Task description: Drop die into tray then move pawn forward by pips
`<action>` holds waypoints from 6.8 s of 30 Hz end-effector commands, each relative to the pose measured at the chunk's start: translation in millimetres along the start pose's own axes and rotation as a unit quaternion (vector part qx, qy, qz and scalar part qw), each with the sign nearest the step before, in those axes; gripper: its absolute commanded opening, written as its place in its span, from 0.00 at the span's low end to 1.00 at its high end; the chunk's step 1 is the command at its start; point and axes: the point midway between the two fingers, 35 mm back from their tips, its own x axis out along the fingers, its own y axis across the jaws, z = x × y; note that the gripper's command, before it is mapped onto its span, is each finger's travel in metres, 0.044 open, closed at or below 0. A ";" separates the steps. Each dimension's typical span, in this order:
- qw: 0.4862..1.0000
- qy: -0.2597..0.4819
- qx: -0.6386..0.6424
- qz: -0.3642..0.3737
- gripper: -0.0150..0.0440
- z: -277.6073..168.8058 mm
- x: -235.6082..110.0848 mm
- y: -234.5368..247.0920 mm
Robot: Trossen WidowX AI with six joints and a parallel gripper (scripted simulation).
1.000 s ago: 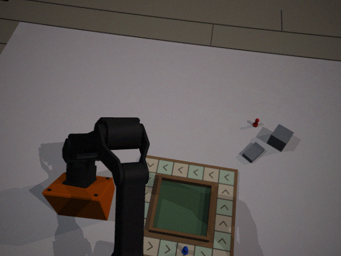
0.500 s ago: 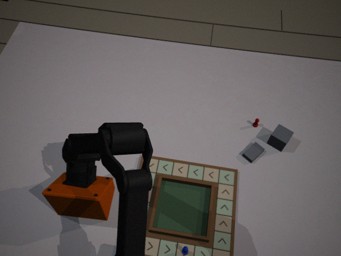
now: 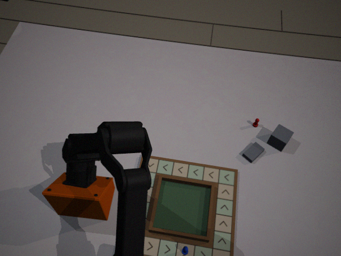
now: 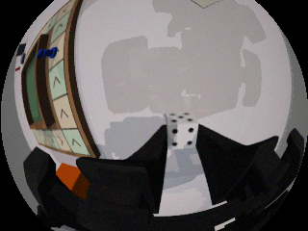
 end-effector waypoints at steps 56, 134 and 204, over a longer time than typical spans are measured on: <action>0.927 -0.005 0.374 -0.010 0.25 77.5 -114.5 115.1; 0.664 -0.286 0.634 -0.276 0.25 89.8 -107.4 280.5; 0.664 -0.285 0.634 -0.276 0.74 90.2 -133.2 279.3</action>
